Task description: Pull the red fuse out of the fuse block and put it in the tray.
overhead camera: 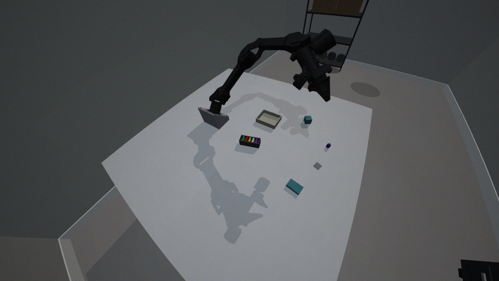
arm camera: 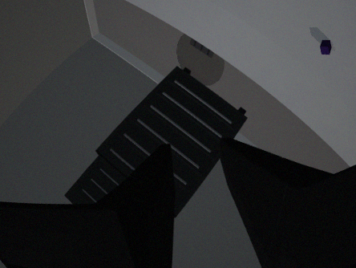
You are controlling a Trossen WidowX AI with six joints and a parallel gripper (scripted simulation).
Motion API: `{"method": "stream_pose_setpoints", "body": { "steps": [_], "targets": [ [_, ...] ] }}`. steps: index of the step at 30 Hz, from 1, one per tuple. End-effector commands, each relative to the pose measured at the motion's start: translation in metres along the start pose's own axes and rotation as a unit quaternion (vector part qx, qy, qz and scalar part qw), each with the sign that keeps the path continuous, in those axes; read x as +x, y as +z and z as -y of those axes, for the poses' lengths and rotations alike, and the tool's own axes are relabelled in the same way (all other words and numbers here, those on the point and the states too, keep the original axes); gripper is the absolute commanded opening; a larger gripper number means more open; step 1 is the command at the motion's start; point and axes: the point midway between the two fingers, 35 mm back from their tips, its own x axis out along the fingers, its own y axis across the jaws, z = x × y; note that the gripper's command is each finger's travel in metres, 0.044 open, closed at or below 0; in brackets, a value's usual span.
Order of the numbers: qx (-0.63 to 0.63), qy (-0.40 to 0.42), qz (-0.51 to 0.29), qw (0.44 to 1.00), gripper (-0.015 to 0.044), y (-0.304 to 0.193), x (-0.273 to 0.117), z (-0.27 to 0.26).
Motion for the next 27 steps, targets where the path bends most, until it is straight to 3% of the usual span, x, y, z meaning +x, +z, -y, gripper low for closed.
{"method": "stream_pose_setpoints", "body": {
  "steps": [1,8,12,27],
  "targets": [
    [-0.006,-0.002,0.004,1.0,0.0081,0.003,0.001,0.0],
    [-0.228,-0.104,0.111,0.962,0.0068,0.113,0.034,-0.003],
    [-0.305,-0.163,0.132,0.929,0.0068,0.157,0.038,0.001],
    [-0.499,-0.369,0.087,0.78,0.0068,0.293,0.023,0.032]
  ]
}}
